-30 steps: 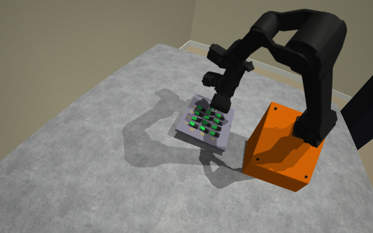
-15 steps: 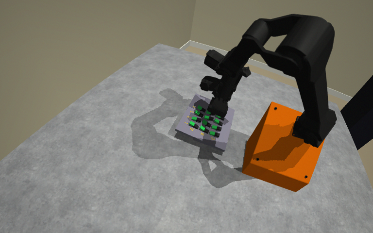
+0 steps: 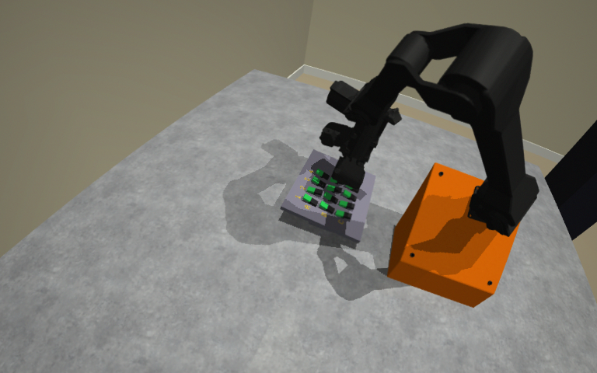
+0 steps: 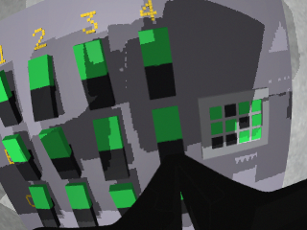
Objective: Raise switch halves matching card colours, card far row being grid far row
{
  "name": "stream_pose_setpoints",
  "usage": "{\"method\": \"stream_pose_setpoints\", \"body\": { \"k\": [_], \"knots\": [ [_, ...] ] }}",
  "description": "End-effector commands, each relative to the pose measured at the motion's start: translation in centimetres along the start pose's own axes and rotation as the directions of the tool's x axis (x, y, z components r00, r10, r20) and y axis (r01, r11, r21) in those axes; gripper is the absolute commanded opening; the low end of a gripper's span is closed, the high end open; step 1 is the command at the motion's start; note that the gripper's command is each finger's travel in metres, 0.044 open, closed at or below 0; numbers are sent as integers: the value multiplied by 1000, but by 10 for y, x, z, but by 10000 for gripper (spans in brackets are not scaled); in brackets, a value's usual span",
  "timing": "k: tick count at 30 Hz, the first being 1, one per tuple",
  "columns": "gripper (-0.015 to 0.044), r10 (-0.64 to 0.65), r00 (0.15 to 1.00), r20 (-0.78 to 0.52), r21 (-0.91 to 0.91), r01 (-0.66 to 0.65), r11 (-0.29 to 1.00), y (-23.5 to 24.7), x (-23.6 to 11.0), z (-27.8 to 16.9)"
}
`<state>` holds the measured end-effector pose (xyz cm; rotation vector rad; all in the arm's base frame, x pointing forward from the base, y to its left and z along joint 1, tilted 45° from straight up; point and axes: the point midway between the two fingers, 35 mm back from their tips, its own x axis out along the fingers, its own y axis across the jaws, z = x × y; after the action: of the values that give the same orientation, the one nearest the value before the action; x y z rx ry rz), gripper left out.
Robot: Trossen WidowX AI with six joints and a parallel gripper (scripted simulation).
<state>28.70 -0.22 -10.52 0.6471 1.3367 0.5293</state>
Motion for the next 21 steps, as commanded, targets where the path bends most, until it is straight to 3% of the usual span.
{"method": "stream_pose_setpoints", "body": {
  "k": [1,21],
  "knots": [
    [0,5,1000,3,4,-5,1000,1,0,0],
    [0,5,1000,3,4,-5,1000,1,3,0]
  ]
}}
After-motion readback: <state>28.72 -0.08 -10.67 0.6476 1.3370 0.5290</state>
